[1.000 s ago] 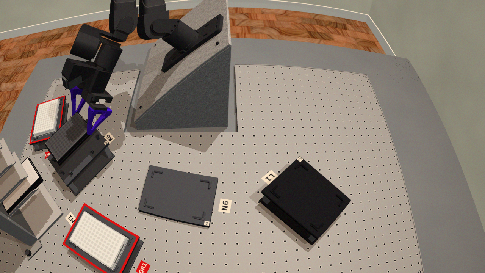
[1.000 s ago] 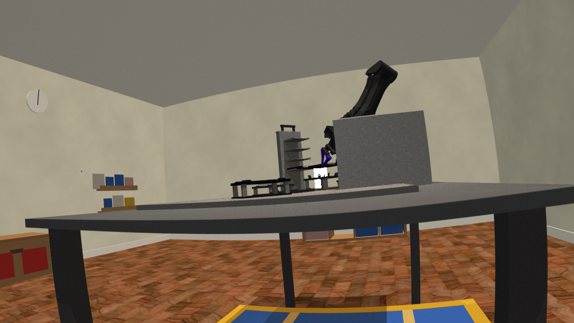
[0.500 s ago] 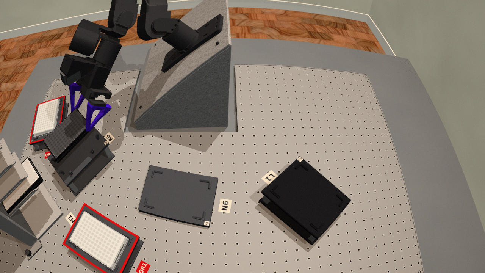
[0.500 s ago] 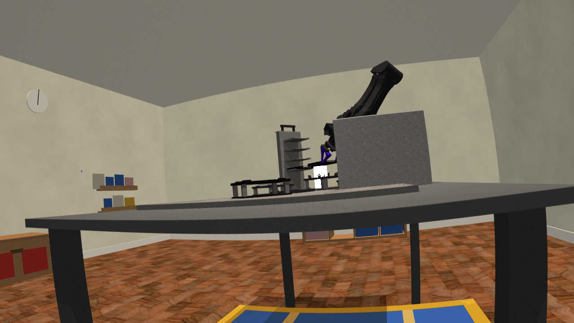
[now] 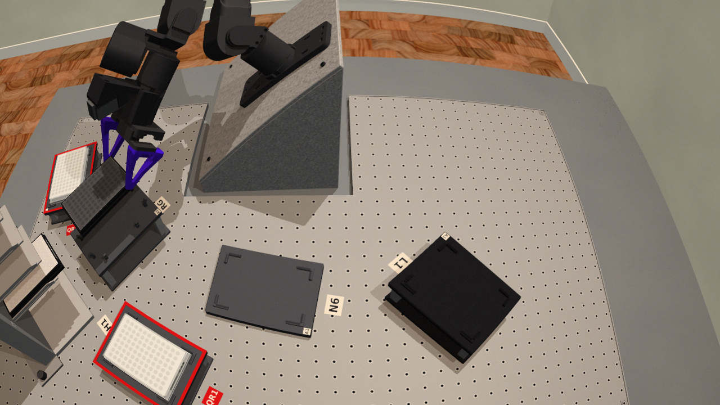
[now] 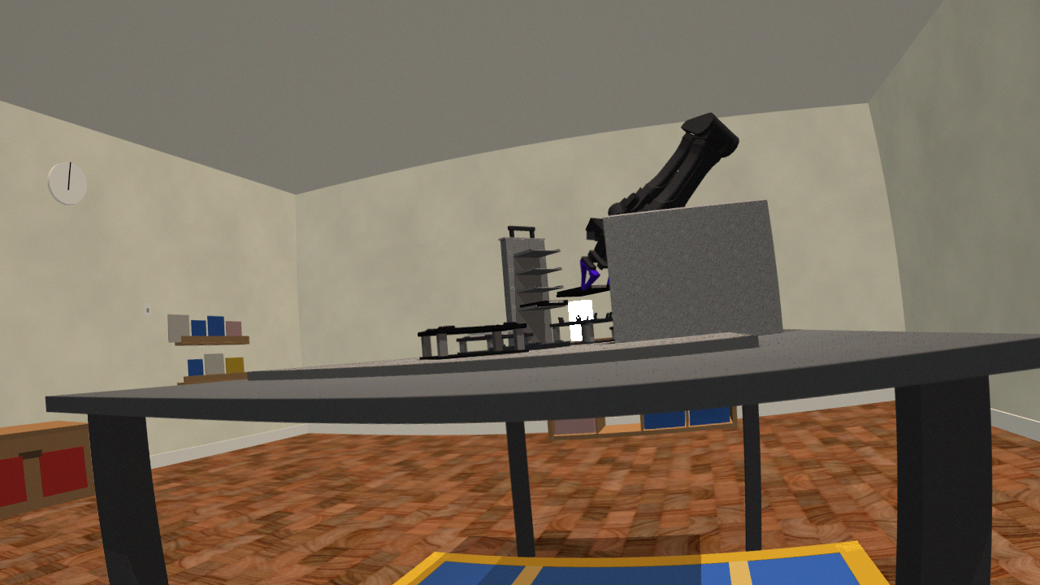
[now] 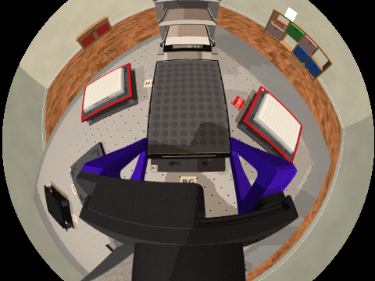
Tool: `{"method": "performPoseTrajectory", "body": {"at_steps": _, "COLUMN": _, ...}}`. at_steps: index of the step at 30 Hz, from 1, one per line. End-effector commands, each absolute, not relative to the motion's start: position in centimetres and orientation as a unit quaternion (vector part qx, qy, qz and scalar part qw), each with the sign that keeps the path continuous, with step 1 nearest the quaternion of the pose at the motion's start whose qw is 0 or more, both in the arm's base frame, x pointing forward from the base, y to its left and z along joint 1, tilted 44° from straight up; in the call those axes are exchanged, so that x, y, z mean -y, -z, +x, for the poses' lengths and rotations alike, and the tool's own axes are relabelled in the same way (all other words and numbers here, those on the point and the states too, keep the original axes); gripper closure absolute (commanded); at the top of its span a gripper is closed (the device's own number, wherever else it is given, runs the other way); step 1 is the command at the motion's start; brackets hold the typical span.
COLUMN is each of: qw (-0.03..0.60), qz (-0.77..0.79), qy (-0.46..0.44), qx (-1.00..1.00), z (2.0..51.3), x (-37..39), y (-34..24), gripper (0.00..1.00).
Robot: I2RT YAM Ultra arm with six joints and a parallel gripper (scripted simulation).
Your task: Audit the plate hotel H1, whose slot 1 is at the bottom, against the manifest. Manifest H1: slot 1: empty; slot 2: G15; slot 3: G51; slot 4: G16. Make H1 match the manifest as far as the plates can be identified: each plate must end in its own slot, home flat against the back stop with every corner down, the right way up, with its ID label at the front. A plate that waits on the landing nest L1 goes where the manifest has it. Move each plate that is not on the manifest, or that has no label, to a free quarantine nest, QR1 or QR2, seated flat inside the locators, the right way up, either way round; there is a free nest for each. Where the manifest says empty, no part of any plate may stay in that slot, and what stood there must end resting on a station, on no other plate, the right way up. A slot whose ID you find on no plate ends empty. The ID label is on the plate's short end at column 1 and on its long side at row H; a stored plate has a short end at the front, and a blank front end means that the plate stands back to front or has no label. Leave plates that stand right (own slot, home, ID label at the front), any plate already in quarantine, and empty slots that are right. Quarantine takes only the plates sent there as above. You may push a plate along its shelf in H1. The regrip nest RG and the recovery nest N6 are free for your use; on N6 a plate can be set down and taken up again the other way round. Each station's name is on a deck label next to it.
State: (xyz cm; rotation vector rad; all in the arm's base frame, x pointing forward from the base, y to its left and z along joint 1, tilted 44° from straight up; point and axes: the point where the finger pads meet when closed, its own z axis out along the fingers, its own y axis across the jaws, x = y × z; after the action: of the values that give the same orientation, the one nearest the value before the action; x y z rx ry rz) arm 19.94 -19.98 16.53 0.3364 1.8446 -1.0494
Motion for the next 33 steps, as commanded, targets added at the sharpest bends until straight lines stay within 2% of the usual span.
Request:
{"method": "performPoseTrajectory", "body": {"at_steps": 1, "qw": 0.475, "qz": 0.138, "qy": 0.428, "qx": -0.756, "z": 19.9, "x": 19.8, "y": -16.8, "gripper": 0.14}}
{"method": "performPoseTrajectory", "body": {"at_steps": 33, "qw": 0.475, "qz": 0.139, "qy": 0.428, "qx": -0.756, "z": 19.7, "x": 17.7, "y": -18.9, "gripper": 0.14}}
